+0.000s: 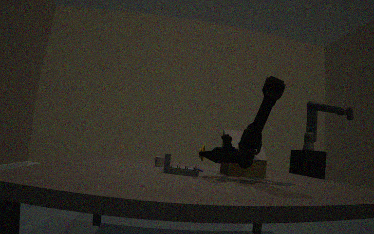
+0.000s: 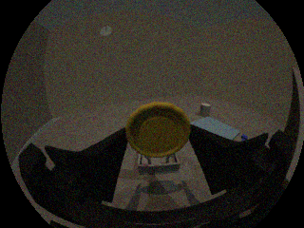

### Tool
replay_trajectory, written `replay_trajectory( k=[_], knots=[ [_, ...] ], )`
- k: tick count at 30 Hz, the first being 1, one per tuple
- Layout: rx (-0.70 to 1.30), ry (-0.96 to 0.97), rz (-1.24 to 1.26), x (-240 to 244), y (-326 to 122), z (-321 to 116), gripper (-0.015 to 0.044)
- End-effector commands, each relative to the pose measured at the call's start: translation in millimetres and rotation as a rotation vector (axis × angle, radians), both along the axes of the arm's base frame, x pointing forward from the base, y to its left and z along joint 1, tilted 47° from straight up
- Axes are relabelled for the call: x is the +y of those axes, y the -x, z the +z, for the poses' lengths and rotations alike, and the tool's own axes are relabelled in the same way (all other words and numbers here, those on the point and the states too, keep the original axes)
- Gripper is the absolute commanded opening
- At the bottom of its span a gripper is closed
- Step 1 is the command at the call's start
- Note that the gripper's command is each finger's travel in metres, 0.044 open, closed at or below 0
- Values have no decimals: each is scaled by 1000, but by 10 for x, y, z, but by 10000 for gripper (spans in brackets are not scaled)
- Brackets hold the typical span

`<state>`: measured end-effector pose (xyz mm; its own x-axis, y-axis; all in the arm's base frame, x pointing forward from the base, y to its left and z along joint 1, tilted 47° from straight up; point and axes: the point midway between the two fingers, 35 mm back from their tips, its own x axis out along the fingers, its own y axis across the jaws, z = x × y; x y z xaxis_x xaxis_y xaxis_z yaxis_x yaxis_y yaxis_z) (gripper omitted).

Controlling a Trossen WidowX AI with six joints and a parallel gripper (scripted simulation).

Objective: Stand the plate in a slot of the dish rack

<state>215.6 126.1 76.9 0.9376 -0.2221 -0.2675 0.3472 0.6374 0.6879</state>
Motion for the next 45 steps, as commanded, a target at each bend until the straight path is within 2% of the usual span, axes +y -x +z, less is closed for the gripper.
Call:
replay_trajectory(
  k=[1,16,33,45],
  knots=[
    [-3,3,-4,25,-23,-31,0],
    [-3,1,-4,157,-179,-239,0],
    [-7,-5,-8,99,-414,-310,0],
    [2,-3,1,229,-411,-436,0]
  ],
)
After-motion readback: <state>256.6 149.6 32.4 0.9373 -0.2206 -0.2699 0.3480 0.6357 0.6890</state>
